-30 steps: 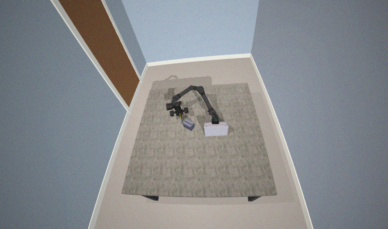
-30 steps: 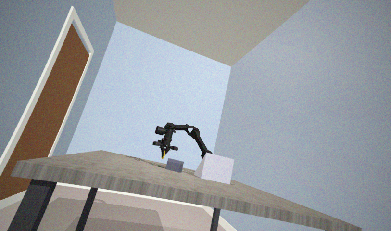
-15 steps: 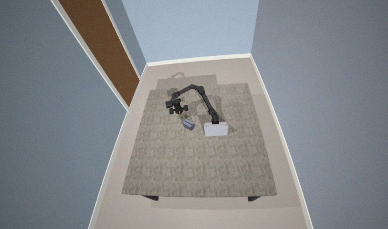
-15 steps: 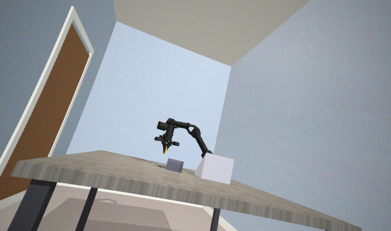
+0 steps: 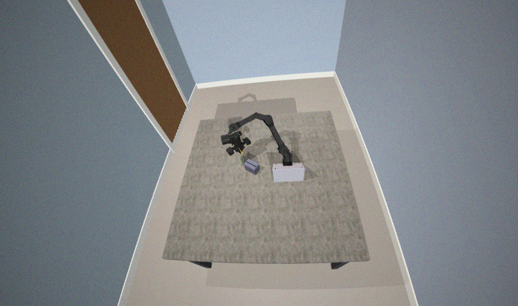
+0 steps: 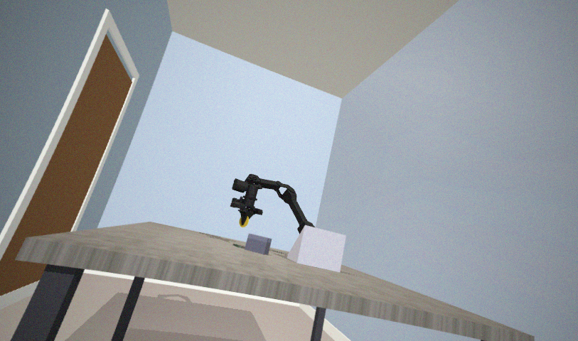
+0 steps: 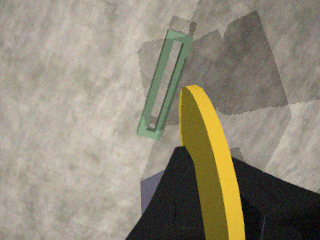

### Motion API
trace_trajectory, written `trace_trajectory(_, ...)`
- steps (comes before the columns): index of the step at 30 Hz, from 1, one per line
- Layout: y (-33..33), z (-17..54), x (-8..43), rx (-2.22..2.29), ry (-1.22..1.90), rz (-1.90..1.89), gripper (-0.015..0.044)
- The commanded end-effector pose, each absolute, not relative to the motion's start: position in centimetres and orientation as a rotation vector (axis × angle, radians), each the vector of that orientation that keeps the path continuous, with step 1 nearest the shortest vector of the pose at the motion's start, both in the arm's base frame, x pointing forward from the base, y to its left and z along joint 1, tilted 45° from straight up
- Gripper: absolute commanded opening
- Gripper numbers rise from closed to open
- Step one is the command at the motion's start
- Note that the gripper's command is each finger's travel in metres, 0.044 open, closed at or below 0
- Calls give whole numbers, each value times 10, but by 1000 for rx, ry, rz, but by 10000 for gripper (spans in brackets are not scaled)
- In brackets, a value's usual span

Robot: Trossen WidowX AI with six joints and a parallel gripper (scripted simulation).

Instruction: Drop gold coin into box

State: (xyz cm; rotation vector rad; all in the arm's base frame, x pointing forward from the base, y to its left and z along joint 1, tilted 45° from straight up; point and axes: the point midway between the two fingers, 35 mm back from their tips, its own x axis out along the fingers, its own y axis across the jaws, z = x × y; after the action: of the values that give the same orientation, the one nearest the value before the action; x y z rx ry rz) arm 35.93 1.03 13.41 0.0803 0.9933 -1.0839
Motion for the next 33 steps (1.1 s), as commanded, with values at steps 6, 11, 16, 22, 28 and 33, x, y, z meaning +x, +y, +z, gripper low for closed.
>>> trace_trajectory(6, 11, 133, 359, -161, 1148, -925, 0)
trace_trajectory(11, 11, 133, 359, -201, 1171, -897, 0)
trace_trajectory(16, 15, 130, 355, -200, 1172, -896, 0)
trace_trajectory(22, 24, 121, 346, -199, 1175, -893, 0)
trace_trajectory(28, 33, 112, 336, -198, 1177, -890, 0)
trace_trajectory(33, 39, 105, 327, -197, 1178, -889, 0)
